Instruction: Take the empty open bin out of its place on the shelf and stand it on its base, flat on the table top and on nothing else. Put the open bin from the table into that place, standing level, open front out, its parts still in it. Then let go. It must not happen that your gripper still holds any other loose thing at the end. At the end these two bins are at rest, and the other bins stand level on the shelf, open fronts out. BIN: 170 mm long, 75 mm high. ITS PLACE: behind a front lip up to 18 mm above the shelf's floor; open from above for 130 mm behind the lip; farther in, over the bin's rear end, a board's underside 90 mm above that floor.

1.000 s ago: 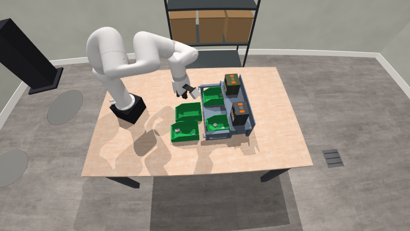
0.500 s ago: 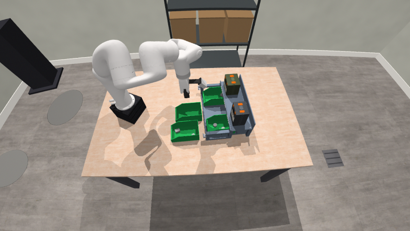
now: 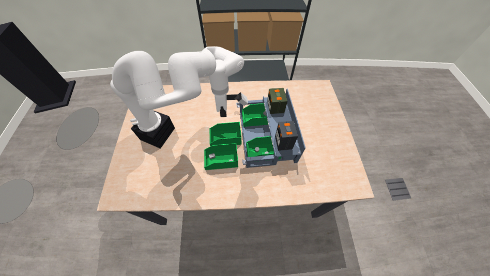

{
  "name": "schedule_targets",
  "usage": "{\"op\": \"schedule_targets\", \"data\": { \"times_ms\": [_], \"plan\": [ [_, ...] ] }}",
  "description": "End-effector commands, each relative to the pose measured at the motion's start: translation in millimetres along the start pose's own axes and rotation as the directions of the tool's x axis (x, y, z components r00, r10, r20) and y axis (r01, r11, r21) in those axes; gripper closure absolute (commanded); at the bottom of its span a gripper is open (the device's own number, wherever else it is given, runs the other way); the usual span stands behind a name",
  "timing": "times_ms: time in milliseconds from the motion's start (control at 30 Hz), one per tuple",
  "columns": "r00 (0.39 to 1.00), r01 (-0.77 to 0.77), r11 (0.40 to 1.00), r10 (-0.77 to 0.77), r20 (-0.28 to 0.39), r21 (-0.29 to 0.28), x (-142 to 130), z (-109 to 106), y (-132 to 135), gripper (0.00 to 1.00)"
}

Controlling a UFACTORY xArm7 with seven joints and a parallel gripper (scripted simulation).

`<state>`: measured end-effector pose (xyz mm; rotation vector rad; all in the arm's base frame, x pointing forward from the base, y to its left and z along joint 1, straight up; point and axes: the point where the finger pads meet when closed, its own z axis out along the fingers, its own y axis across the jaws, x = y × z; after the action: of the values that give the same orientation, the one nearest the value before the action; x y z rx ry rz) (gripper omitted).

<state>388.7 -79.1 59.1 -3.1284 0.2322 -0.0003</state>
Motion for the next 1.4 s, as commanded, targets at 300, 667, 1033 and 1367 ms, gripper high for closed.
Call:
{"op": "schedule_targets", "data": {
  "times_ms": [300,667,1033,1367],
  "plan": [
    [1.000,0.000,1.000,0.000,-0.003,0.000,1,-1,0,0.74],
    [1.000,0.000,1.000,0.000,-0.003,0.000,1,3,0,0.74],
    [1.000,0.000,1.000,0.000,-0.003,0.000,1,15,0,0.74],
    [1.000,0.000,1.000,0.000,-0.003,0.000,1,30,0,0.74]
  ]
}}
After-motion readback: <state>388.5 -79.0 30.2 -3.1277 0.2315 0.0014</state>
